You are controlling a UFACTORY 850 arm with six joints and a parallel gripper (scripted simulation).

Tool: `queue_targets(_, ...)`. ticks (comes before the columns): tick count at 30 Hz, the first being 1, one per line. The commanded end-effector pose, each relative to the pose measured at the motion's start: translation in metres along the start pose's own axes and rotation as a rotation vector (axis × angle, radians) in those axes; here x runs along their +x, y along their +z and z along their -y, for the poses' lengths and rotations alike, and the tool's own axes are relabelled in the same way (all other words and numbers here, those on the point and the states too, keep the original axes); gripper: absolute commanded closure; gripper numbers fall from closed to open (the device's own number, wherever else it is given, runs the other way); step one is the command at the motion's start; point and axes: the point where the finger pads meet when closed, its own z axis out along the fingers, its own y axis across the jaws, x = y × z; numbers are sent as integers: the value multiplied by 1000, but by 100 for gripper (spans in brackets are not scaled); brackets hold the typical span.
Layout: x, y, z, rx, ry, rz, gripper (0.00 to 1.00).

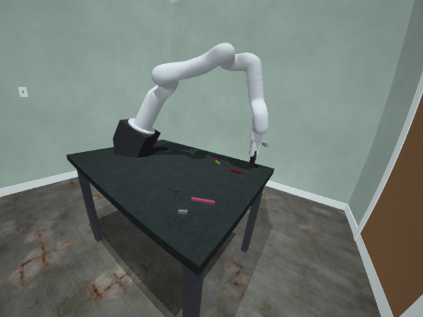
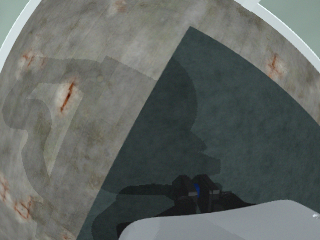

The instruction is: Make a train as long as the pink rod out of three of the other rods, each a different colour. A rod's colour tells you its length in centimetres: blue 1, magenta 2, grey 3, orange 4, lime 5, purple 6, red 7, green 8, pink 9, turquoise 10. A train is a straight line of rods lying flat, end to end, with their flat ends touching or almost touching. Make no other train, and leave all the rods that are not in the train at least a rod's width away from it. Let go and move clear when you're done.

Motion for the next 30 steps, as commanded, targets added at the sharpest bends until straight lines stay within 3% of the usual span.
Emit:
queue_targets(1, 1, -1, 0, 0, 0, -2, 96)
queue_targets(7, 1, -1, 0, 0, 0, -2, 96)
queue_targets(20, 1, -1, 0, 0, 0, -2, 76)
queue_targets(30, 1, -1, 0, 0, 0, -2, 76)
